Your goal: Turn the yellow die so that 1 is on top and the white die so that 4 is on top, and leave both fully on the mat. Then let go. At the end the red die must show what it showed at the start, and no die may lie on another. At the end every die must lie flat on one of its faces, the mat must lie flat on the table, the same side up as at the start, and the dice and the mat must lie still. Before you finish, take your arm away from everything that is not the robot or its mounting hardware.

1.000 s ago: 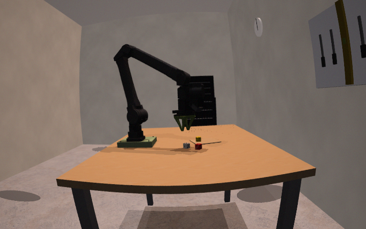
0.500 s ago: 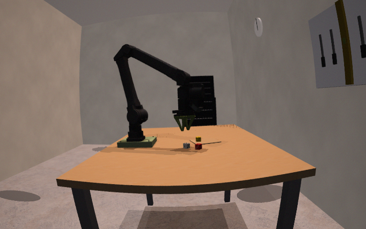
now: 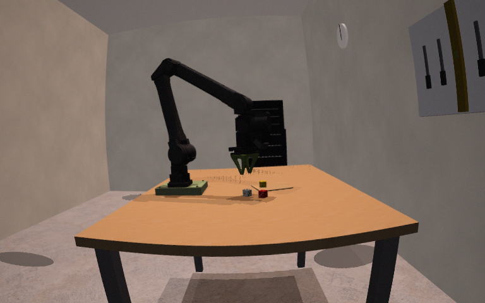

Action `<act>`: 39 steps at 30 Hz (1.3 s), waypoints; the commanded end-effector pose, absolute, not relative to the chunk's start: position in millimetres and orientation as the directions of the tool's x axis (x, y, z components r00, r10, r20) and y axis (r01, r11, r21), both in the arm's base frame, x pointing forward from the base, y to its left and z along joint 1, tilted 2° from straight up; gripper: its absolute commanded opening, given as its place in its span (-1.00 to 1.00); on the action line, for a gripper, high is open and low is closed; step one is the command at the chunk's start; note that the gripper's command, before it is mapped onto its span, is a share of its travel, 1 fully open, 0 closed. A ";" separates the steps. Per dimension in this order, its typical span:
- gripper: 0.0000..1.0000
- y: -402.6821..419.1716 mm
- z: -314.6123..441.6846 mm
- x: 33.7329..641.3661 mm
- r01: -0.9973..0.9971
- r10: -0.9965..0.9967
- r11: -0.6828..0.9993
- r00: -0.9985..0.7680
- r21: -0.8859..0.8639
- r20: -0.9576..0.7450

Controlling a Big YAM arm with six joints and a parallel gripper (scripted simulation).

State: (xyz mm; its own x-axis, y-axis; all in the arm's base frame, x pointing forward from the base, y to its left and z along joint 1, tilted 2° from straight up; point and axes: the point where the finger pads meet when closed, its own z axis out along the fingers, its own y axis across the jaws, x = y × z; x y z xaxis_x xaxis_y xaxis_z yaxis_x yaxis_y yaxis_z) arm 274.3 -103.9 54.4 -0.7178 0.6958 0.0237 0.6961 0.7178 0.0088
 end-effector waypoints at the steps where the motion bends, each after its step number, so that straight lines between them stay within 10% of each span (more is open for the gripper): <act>1: -0.22 -109.7 50.2 276.2 0.697 0.697 0.716 -0.717 0.014 0.016; 39: -0.22 -111.9 10.4 279.3 0.697 0.697 0.717 -0.717 0.019 0.005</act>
State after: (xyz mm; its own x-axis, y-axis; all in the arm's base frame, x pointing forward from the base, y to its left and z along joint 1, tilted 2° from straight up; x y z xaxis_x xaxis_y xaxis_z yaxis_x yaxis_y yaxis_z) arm 272.2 -103.8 7.8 -0.7180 0.6953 0.0311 0.6958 0.7182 0.0058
